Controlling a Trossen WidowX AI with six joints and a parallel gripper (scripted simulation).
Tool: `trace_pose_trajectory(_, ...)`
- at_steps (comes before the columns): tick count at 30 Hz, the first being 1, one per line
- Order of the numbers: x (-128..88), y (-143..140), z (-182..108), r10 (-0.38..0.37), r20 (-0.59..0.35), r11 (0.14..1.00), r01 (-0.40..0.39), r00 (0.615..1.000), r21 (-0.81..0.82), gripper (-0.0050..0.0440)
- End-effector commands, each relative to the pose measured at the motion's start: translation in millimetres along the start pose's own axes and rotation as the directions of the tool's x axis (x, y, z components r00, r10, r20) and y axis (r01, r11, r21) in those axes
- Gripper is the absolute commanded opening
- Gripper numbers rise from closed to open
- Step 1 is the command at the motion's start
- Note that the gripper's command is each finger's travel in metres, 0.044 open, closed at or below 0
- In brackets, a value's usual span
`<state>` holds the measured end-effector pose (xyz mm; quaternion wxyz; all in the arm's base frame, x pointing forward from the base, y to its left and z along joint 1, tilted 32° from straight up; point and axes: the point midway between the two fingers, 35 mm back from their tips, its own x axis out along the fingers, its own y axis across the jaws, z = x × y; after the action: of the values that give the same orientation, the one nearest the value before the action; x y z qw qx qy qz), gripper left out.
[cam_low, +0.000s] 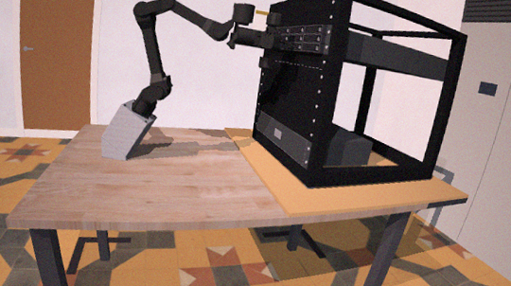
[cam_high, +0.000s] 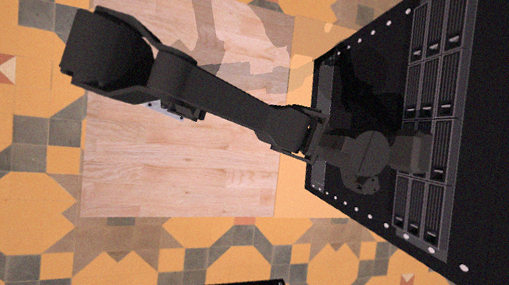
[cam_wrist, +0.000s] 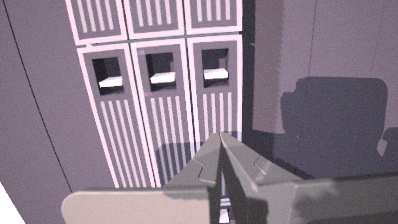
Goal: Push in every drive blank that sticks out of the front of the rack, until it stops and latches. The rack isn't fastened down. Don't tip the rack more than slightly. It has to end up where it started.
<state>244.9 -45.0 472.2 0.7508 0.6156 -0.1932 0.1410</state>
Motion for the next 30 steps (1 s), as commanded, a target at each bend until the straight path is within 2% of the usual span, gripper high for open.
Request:
trace_pose_trajectory(1,0.9,14.9,0.5,0.033,0.003,0.999,-0.033,0.999,-0.013,-0.005)
trace_pose_trajectory(30,3.9,15.1,0.6,0.033,0.003,0.999,-0.033,0.999,-0.013,-0.005)
